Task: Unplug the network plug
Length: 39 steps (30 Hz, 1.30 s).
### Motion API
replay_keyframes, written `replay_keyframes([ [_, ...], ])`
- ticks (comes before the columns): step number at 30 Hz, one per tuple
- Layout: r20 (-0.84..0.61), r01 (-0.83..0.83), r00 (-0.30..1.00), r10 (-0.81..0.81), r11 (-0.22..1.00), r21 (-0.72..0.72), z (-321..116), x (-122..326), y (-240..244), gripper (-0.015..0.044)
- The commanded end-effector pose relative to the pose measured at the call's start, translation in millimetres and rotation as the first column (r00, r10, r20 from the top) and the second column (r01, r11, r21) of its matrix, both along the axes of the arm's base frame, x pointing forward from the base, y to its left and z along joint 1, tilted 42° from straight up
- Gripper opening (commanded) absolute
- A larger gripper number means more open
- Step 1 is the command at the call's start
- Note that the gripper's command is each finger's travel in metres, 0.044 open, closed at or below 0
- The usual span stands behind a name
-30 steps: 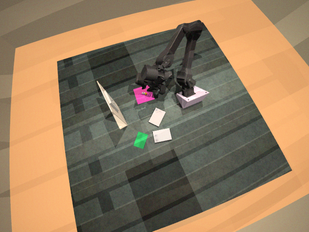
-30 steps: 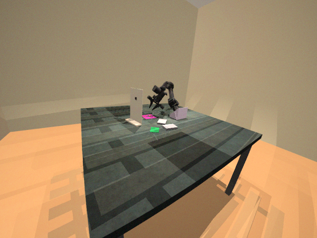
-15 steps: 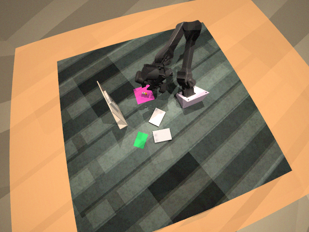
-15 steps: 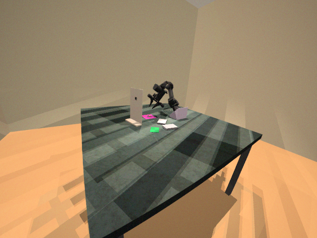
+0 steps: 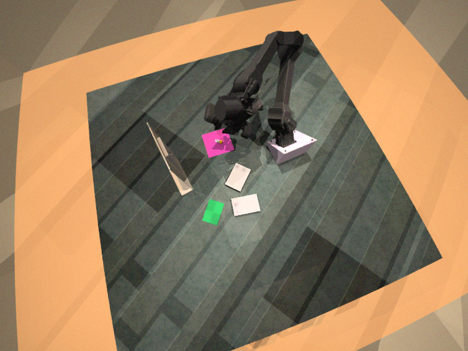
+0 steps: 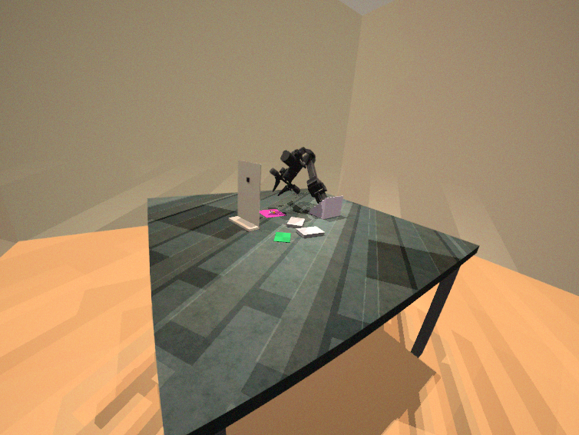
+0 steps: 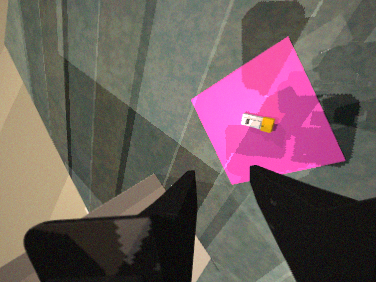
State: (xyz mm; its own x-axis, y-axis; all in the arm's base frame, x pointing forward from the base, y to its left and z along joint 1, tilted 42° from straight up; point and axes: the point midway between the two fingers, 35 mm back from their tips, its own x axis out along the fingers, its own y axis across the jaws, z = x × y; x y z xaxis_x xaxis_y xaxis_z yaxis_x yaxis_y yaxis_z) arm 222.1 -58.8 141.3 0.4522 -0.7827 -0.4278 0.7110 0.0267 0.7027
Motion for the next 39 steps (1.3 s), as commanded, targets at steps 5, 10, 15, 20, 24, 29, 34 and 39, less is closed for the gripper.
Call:
replay_keyframes([
  [5, 0.013, -0.005, 1.0, 0.006, 1.0, -0.008, 10.4, -0.2, 6.1, 0.0156],
  [10, -0.005, -0.012, 1.0, 0.012, 1.0, -0.005, 10.4, 0.3, 8.3, 0.0156],
  [15, -0.022, -0.029, 0.999, 0.029, 1.0, -0.005, 19.6, 2.2, 17.7, 0.0156],
  [20, -0.039, -0.046, 0.998, 0.045, 0.999, -0.007, 29.3, 3.4, 27.0, 0.0156],
  [24, -0.051, -0.059, 0.997, 0.058, 0.998, -0.01, 37.3, 3.9, 34.4, 0.0156],
  [29, -0.066, -0.075, 0.995, 0.074, 0.997, -0.016, 47.7, 4.0, 43.4, 0.0156],
  [34, -0.08, -0.091, 0.993, 0.089, 0.996, -0.023, 58.6, 3.6, 52.4, 0.0156],
  [39, -0.093, -0.107, 0.99, 0.104, 0.994, -0.032, 69.8, 2.7, 61.1, 0.0156],
])
